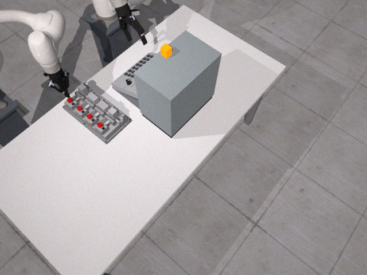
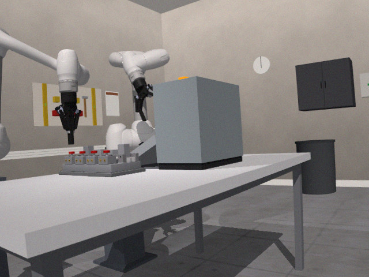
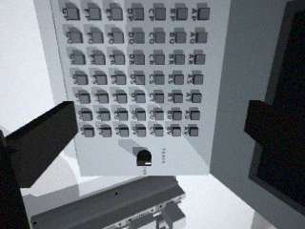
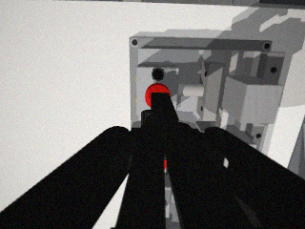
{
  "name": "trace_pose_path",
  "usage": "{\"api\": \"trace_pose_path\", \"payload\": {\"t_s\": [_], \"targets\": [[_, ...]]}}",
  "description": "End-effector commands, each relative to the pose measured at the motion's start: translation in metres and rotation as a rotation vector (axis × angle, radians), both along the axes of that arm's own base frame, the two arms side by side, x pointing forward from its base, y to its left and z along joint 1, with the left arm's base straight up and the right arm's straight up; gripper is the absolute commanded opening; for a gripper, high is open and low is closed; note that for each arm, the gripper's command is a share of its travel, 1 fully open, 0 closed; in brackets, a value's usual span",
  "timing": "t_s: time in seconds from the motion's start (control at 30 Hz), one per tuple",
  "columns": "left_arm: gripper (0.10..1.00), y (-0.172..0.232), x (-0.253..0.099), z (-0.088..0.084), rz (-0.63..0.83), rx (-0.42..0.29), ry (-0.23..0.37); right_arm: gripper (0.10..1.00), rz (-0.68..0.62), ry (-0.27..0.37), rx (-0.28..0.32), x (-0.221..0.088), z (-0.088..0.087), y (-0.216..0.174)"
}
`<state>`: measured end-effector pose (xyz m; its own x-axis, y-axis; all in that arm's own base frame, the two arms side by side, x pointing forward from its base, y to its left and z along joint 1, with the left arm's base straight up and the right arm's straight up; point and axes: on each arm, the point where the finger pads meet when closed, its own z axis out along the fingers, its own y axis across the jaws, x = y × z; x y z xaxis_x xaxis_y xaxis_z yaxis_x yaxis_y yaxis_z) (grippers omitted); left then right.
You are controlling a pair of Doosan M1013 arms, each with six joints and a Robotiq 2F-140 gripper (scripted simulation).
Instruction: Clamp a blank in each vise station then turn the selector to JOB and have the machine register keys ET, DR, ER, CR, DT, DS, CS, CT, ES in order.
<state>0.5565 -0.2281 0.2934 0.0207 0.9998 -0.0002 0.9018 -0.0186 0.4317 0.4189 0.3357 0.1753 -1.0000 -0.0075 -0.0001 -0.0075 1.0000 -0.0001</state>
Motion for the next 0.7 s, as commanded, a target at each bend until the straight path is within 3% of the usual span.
{"api": "trace_pose_path", "payload": {"t_s": [0.0,0.23,0.67], "targets": [[1.0,0.0,0.0,0.001,0.0,0.0,-0.001,0.099,0.0,-0.001,0.001,0.0,-0.006,0.0],[1.0,0.0,0.0,0.001,0.0,0.0,-0.001,0.099,0.0,-0.001,0.001,0.0,-0.028,0.0],[1.0,0.0,0.0,0.001,0.0,0.0,-0.001,0.099,0.0,-0.001,0.001,0.0,-0.031,0.0]]}}
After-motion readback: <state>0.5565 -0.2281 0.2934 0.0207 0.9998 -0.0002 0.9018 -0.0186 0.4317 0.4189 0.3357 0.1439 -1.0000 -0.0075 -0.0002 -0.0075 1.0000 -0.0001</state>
